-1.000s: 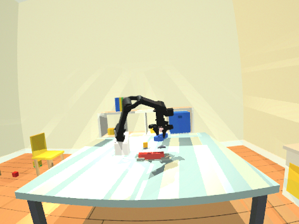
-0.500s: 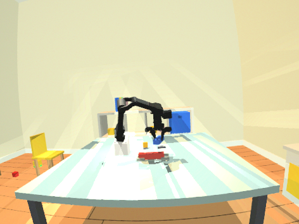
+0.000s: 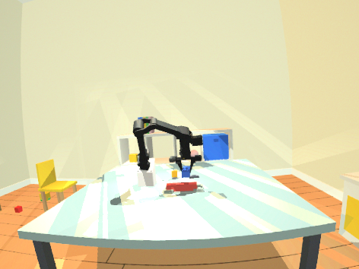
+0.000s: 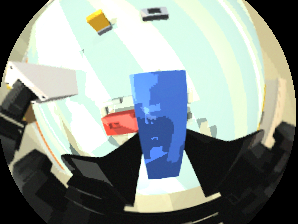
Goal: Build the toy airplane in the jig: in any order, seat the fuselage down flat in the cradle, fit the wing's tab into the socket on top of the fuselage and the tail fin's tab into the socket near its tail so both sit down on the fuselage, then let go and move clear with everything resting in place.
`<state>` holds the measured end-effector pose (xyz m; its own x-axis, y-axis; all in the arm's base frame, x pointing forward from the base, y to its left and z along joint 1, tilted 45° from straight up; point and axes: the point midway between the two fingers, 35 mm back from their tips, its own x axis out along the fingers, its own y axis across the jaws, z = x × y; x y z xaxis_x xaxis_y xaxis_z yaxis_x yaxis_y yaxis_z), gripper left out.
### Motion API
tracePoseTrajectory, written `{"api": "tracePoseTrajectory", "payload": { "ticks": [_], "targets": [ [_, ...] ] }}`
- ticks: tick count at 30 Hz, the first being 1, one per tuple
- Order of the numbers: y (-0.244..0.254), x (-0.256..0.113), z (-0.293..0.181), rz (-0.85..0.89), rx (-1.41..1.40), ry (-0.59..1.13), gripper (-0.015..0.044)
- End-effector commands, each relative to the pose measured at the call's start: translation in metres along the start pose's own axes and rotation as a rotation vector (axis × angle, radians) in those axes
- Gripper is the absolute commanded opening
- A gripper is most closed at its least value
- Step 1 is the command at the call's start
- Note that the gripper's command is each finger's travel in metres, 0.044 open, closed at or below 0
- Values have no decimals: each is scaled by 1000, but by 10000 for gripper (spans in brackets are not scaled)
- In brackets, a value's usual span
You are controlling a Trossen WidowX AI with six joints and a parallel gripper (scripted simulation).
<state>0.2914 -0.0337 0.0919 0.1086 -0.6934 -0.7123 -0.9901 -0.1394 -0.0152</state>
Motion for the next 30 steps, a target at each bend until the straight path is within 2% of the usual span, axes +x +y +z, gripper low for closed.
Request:
{"api": "tracePoseTrajectory", "payload": {
  "ticks": [1, 9, 30],
  "targets": [
    [7, 2, -8, 0, -53, 8, 0],
    [7, 2, -8, 0, -53, 8, 197],
    [6, 10, -8, 0, -53, 8, 197]
  ]
}}
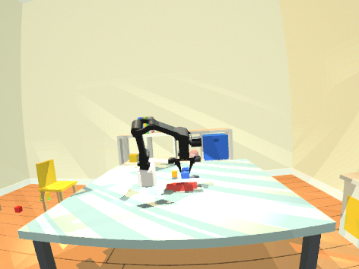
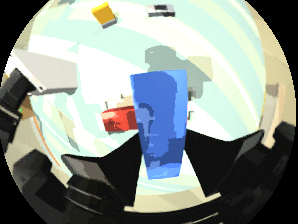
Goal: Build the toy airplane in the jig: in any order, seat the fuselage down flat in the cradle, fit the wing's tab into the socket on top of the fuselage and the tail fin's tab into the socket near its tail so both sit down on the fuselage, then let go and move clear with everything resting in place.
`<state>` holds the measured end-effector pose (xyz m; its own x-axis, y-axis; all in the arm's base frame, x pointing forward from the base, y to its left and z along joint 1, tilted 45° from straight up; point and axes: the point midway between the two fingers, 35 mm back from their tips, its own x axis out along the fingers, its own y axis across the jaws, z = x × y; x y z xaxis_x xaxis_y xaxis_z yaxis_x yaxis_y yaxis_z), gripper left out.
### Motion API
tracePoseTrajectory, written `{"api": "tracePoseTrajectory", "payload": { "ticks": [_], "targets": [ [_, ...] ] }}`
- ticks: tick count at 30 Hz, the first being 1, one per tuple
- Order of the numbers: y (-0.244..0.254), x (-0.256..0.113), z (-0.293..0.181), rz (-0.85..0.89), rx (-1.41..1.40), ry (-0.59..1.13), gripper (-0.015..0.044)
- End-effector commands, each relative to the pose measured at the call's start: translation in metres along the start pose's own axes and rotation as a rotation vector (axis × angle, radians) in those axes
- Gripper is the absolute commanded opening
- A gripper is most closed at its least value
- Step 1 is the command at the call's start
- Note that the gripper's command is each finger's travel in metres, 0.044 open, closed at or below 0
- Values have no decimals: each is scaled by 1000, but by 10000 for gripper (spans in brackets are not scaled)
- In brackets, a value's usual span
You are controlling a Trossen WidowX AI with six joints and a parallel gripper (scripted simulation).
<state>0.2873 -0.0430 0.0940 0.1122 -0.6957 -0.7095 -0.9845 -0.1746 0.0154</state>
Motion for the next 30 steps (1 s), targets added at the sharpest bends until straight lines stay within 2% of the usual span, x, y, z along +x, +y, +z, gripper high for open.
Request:
{"api": "tracePoseTrajectory", "payload": {
  "ticks": [1, 20, 30],
  "targets": [
    [1, 7, 0, 3, -6, 3, 197],
    [1, 37, -1, 3, -5, 6, 197],
    [0, 36, -2, 0, 2, 3, 203]
  ]
}}
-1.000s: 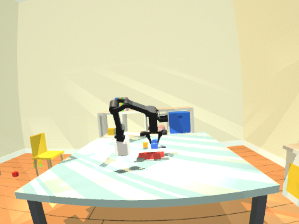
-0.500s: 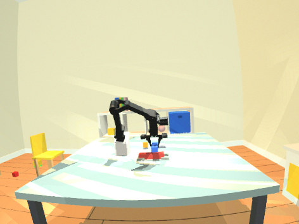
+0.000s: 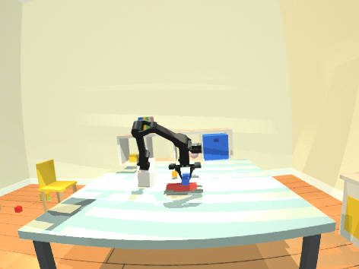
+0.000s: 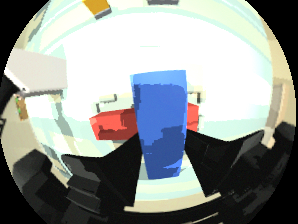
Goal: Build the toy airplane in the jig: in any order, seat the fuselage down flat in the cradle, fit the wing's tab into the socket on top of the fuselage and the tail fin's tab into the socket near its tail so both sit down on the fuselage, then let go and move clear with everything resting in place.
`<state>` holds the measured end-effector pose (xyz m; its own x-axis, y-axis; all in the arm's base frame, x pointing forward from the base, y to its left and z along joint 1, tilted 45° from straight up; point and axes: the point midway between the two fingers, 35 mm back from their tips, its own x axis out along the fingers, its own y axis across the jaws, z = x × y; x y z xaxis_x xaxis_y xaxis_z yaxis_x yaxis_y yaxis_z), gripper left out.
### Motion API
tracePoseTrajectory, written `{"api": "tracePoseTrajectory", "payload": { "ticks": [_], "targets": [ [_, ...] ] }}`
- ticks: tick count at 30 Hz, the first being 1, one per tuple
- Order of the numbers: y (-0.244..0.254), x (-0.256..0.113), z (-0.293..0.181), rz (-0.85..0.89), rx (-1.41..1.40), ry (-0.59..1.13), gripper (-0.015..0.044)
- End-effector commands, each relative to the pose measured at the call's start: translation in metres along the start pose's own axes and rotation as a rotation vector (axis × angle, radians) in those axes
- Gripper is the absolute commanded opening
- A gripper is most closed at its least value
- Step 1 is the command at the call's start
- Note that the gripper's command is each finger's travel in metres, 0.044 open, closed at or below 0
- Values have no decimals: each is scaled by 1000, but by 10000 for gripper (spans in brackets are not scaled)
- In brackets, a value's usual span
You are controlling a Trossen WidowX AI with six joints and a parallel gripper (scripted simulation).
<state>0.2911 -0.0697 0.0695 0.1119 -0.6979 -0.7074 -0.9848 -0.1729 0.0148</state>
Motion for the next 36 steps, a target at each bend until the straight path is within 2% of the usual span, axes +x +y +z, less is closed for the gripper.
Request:
{"api": "tracePoseTrajectory", "payload": {
  "ticks": [1, 3, 8, 23, 32, 36],
  "targets": [
    [0, 0, 0, 0, 0, 0, 196],
    [0, 0, 0, 0, 0, 0, 183],
    [0, 0, 0, 0, 0, 0, 52],
    [0, 0, 0, 0, 0, 0, 440],
    [-1, -3, 0, 0, 0, -1, 440],
    [-3, -59, 2, 2, -6, -6, 440]
  ]
}}
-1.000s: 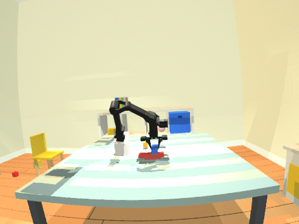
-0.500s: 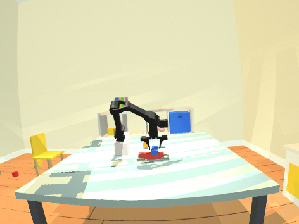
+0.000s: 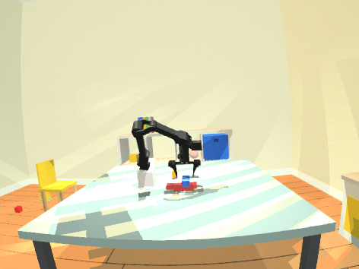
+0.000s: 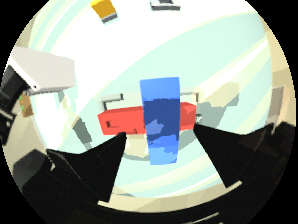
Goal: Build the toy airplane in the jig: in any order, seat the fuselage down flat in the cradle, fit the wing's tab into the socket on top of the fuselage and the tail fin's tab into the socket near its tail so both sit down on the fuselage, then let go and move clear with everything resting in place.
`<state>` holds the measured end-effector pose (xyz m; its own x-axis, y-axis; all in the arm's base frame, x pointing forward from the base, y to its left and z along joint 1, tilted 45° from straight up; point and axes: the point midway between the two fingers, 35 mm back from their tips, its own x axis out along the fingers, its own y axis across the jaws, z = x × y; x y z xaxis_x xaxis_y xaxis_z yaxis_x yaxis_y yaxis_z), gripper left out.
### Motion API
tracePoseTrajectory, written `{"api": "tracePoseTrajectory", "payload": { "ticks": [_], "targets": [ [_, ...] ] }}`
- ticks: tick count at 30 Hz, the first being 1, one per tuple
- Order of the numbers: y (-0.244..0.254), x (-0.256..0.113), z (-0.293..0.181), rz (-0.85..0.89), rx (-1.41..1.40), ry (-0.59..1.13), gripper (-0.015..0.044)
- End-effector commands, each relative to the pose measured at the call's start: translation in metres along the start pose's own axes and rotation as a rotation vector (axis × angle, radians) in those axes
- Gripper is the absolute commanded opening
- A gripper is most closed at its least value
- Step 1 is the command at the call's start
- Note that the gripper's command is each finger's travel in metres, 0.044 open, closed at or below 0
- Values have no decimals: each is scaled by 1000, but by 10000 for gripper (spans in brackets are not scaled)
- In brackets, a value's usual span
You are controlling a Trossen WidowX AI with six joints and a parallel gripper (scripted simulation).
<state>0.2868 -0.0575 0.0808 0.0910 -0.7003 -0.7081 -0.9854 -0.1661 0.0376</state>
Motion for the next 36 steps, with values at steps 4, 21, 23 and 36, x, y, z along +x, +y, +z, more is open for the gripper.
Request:
{"api": "tracePoseTrajectory", "payload": {
  "ticks": [4, 21, 23, 36],
  "targets": [
    [-1, -68, 0, -18, 3, 1, 440],
    [-4, -65, 2, -17, 962, -8, 440],
    [-4, -65, 2, -16, 1164, -10, 440],
    [-4, -64, 2, -15, 1417, -12, 440]
  ]
}}
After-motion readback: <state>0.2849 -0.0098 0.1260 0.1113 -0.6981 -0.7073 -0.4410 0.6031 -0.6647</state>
